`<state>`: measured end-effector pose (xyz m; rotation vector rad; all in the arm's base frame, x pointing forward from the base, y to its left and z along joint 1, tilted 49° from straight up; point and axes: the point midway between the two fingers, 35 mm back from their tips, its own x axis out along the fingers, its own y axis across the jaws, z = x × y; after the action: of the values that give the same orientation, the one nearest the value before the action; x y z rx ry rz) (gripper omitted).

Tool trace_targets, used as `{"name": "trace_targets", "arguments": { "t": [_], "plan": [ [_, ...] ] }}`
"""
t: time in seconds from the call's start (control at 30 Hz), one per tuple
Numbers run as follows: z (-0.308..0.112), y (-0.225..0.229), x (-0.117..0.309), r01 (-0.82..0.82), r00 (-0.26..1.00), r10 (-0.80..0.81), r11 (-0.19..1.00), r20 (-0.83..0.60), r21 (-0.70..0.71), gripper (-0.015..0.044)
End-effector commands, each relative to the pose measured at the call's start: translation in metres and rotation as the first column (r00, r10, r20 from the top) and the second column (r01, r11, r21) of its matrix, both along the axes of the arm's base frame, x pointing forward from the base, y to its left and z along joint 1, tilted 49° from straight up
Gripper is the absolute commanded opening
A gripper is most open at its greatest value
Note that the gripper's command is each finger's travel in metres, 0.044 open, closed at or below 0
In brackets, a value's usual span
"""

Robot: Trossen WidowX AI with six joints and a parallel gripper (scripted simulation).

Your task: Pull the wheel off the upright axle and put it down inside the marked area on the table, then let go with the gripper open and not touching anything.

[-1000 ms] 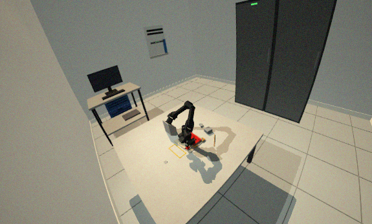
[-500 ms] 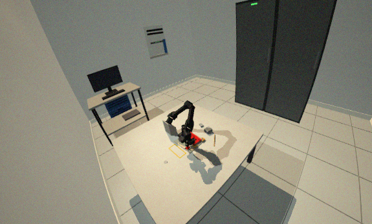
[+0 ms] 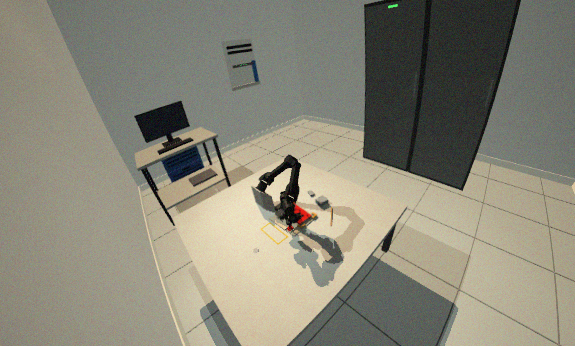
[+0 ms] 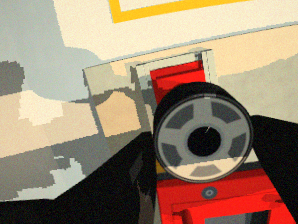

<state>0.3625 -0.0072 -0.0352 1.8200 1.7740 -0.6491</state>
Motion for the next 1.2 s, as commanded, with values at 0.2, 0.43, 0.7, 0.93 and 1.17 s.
{"name": "trace_targets", "arguments": {
  "t": [0.2, 0.43, 0.7, 0.93, 1.17],
  "plan": [
    [0.003, -0.003, 0.001, -0.003, 1.000, 0.003, 1.000, 0.007, -0.004, 0.0000],
    [0.005, -0.005, 0.001, -0.002, 1.000, 0.002, 1.000, 0.007, -0.004, 0.0000],
    [0.018, -0.021, -0.001, -0.001, 1.000, 0.001, 1.000, 0.007, -0.005, 0.0000],
    [0.021, -0.029, -0.007, 0.006, 1.000, -0.006, 1.000, -0.005, 0.002, 0.0000],
    [-0.010, -0.063, -0.027, 0.005, 1.000, -0.005, 1.000, 0.000, -0.010, 0.0000]
  ]
}}
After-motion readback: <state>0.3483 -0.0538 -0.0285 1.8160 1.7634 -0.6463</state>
